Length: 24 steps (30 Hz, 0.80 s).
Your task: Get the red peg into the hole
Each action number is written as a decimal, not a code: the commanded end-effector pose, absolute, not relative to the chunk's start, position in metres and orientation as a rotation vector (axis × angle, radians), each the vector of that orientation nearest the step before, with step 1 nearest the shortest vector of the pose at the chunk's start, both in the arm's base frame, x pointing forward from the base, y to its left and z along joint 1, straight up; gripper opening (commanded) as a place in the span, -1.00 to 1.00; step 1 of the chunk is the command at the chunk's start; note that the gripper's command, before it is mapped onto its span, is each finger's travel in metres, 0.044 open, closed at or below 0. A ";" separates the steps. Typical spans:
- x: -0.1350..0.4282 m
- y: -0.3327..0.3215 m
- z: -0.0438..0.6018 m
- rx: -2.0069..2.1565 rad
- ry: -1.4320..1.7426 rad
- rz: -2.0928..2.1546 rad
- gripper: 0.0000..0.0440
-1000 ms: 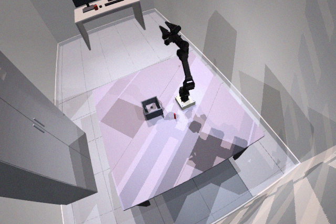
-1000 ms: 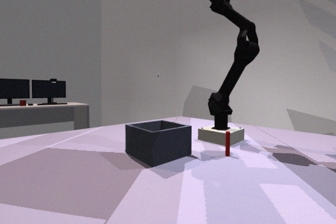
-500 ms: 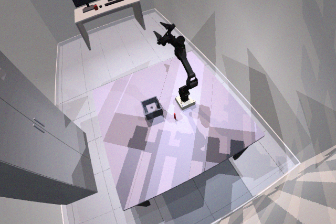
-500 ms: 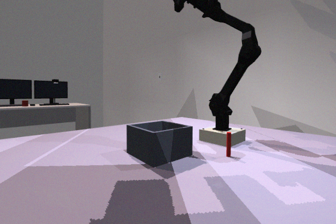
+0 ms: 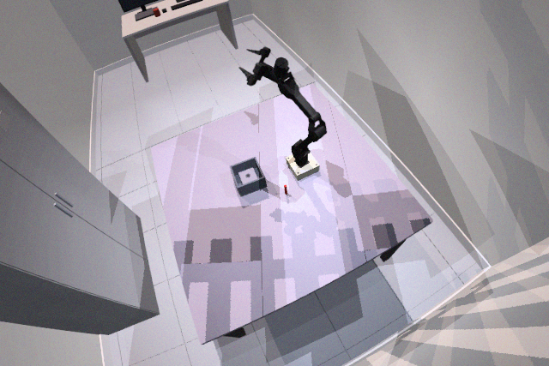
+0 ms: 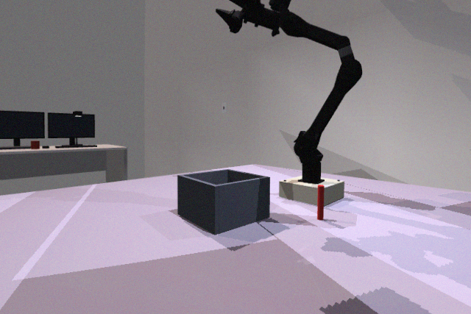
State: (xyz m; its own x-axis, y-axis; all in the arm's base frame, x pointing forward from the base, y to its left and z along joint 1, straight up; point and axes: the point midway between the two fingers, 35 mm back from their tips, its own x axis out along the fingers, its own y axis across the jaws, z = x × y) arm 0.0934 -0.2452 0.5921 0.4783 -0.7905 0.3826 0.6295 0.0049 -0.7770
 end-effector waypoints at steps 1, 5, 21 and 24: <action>0.106 -0.257 0.572 -0.999 0.194 -1.076 1.00; 0.125 -0.264 0.549 -0.876 0.205 -1.011 1.00; 0.208 -0.251 0.448 -0.408 0.313 -0.739 1.00; 0.222 -0.241 0.429 -0.323 0.345 -0.689 1.00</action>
